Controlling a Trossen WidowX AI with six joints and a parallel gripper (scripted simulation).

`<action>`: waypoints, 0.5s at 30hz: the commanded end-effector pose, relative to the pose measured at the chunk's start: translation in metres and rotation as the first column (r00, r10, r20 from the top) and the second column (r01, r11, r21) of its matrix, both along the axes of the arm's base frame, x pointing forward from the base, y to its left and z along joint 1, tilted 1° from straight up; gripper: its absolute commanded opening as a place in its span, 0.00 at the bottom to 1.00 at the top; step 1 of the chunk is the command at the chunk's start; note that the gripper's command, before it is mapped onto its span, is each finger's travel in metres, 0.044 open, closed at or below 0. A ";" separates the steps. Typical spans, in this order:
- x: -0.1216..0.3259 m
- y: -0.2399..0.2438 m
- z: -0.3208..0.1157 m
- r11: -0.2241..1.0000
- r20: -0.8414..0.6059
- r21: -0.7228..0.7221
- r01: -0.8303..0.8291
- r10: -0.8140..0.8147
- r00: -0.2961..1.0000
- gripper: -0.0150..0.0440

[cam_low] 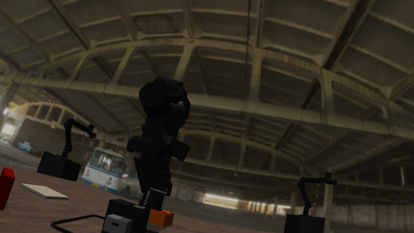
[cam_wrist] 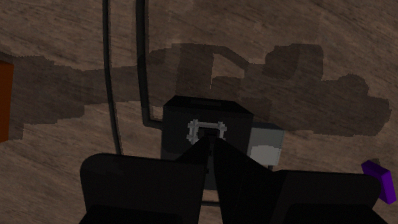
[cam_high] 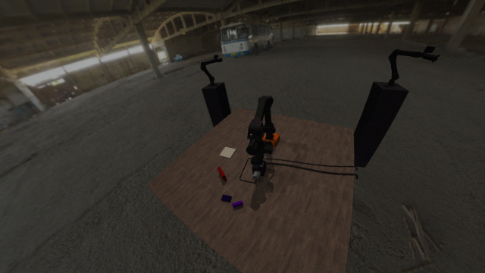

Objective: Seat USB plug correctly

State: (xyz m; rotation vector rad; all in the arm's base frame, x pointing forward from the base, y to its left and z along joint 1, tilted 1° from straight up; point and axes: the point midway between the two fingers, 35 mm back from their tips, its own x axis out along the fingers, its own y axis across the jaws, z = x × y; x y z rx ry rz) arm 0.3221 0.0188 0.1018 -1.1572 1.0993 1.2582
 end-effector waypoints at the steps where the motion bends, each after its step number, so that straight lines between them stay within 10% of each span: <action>1: 0.000 0.000 -0.002 1.000 -0.003 -0.003 -0.003 0.003 1.000 0.25; 15: 0.000 0.000 -0.004 1.000 -0.003 -0.003 -0.003 0.003 1.000 0.25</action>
